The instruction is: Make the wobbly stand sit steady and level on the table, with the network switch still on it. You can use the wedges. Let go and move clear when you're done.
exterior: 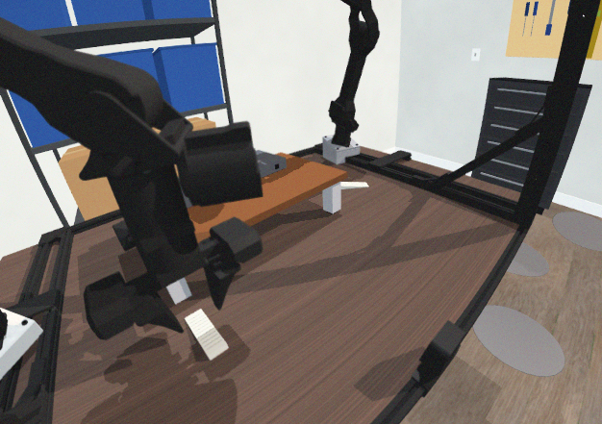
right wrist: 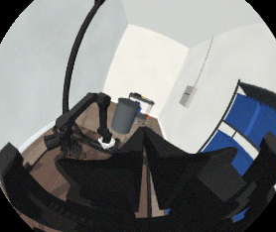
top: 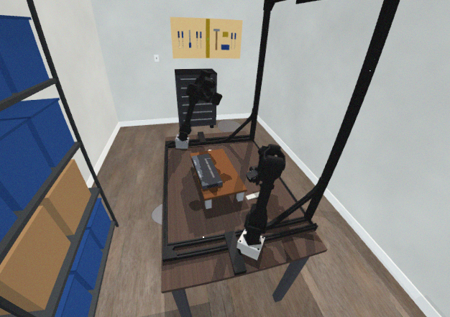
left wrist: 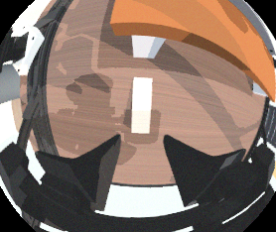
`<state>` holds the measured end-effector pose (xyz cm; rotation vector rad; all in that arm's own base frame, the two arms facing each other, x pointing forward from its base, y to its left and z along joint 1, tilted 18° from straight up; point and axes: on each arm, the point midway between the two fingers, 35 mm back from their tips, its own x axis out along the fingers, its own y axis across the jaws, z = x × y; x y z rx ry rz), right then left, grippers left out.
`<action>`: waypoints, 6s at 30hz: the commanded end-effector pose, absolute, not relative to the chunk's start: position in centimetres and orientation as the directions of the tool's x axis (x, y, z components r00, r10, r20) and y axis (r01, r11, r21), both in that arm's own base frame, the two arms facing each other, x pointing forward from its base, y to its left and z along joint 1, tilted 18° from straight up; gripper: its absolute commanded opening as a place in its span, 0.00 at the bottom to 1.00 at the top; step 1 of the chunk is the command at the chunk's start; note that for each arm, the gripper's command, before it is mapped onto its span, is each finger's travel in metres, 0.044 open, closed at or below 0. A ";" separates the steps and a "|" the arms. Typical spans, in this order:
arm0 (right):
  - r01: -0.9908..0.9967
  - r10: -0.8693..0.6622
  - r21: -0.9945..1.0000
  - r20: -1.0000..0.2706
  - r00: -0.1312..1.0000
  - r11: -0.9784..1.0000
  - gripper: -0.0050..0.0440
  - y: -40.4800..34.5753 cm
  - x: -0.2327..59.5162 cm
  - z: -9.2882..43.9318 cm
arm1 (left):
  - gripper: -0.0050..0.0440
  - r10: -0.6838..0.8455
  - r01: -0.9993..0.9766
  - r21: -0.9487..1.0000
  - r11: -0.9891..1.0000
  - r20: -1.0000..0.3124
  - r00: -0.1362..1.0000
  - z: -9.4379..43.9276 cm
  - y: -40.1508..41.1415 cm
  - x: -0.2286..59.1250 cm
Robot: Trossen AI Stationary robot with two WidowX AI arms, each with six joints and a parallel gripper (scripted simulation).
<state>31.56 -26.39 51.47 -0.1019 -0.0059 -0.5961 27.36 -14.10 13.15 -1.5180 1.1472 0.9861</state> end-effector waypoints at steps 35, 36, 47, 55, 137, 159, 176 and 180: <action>0.466 -0.034 0.194 -0.899 0.436 0.863 0.10 -20.6 27.9 20.4 | 0.60 -0.198 -0.971 -0.216 -0.100 -0.952 0.232 13.1 -14.1 27.4; 0.466 -0.034 0.194 -0.899 0.436 0.863 0.10 -20.6 27.9 20.4 | 0.60 -0.198 -0.971 -0.216 -0.100 -0.952 0.232 13.1 -14.1 27.4; 0.484 0.128 0.264 -0.947 0.296 0.834 0.10 -17.6 25.2 17.3 | 0.60 -0.198 -0.971 -0.216 -0.100 -0.952 0.232 13.1 -14.1 27.4; 0.494 0.201 0.294 -0.951 0.233 0.818 0.10 -16.2 24.0 16.1 | 0.60 -0.198 -0.971 -0.216 -0.100 -0.952 0.232 13.1 -14.1 27.4; 0.494 0.201 0.294 -0.951 0.233 0.818 0.10 -16.2 24.0 16.1 | 0.60 -0.198 -0.971 -0.216 -0.100 -0.952 0.232 13.1 -14.1 27.4; 0.494 0.201 0.294 -0.951 0.233 0.818 0.10 -16.2 24.0 16.1 | 0.60 -0.198 -0.971 -0.216 -0.100 -0.952 0.232 13.1 -14.1 27.4; 0.494 0.201 0.294 -0.951 0.233 0.818 0.10 -16.2 24.0 16.1 | 0.60 -0.198 -0.971 -0.216 -0.100 -0.952 0.232 13.1 -14.1 27.4; 0.494 0.201 0.294 -0.951 0.233 0.818 0.10 -16.2 24.0 16.1 | 0.60 -0.198 -0.971 -0.216 -0.100 -0.952 0.232 13.1 -14.1 27.4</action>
